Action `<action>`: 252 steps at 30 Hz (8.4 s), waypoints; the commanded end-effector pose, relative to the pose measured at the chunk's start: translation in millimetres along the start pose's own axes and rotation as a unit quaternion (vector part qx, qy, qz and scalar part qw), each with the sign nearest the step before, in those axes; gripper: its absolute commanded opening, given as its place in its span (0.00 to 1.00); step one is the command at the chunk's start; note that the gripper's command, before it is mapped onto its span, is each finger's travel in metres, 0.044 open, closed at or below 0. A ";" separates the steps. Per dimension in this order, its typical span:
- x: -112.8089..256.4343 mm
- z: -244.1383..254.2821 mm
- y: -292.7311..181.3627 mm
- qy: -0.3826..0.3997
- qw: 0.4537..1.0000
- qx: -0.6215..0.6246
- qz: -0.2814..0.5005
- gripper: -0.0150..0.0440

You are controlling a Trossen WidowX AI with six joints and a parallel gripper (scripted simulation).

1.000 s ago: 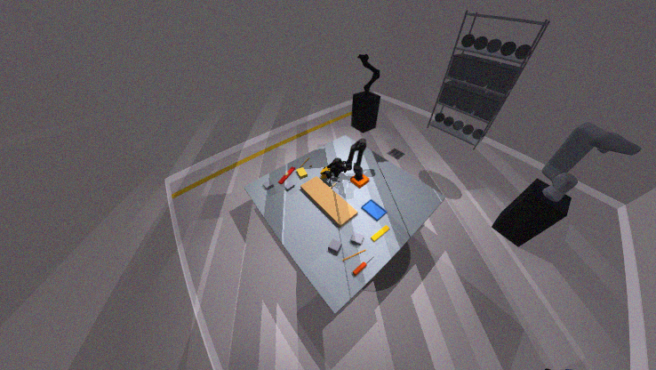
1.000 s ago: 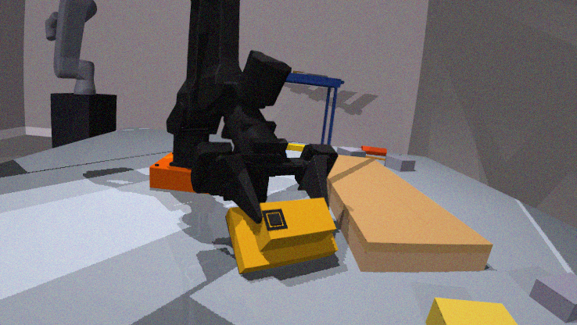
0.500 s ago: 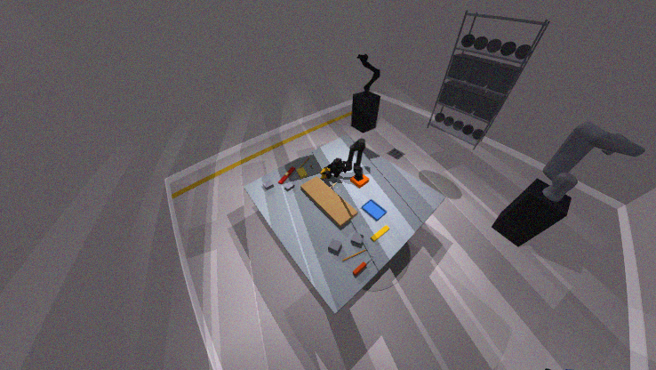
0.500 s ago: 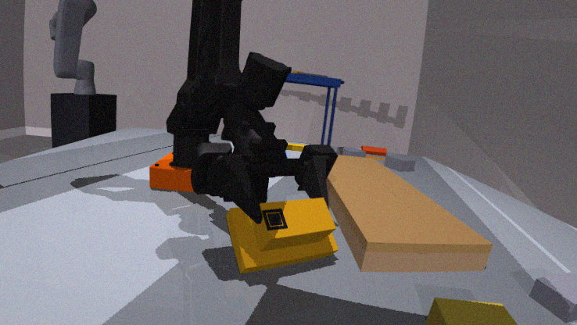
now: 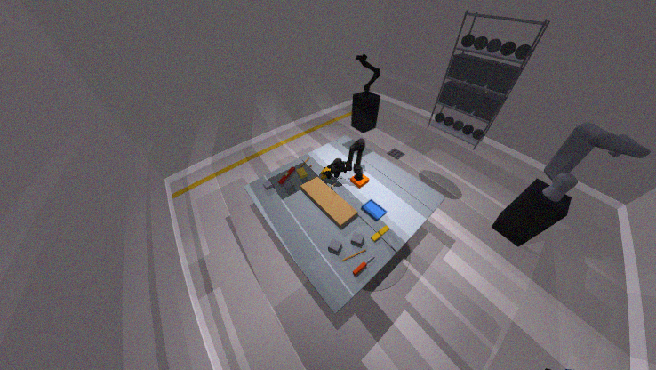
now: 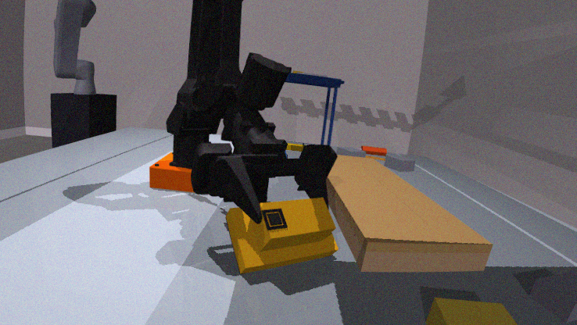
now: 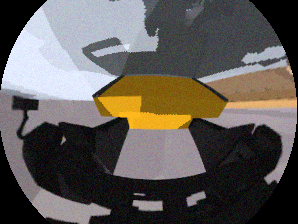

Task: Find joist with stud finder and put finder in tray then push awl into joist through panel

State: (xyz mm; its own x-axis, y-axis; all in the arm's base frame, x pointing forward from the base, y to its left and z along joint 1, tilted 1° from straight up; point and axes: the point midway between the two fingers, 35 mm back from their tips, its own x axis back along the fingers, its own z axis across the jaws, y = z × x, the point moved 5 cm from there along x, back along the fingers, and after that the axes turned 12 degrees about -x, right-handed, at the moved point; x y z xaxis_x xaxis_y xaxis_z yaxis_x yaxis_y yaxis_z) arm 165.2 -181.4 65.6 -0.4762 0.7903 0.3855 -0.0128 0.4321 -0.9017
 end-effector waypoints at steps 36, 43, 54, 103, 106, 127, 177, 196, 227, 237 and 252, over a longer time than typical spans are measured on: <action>0.9 0.7 2.6 0.001 1.000 0.001 -0.005 0.90; 0.9 0.7 2.6 0.001 1.000 0.001 -0.005 0.90; 0.9 0.7 2.6 0.001 1.000 0.001 -0.005 0.90; 0.9 0.7 2.6 0.001 1.000 0.001 -0.005 0.90; 0.9 0.7 2.6 0.001 1.000 0.001 -0.005 0.90; 0.9 0.7 2.6 0.001 1.000 0.001 -0.005 0.90; 3.4 -0.5 -0.6 -0.001 1.000 0.001 0.000 1.00; 11.5 -1.0 -1.8 -0.001 1.000 0.003 -0.002 1.00; 24.4 -0.8 -2.0 -0.002 1.000 0.006 -0.005 1.00; 39.8 -14.3 -52.0 -0.004 1.000 0.008 -0.004 1.00; 42.0 -17.7 -64.0 0.014 0.988 -0.149 -0.037 1.00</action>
State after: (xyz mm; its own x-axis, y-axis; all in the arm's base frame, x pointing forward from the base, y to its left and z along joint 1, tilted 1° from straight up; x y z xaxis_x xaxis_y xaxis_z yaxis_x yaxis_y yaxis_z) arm 157.9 -164.9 141.8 -0.4750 0.7744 0.4179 0.0631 0.5037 -0.8616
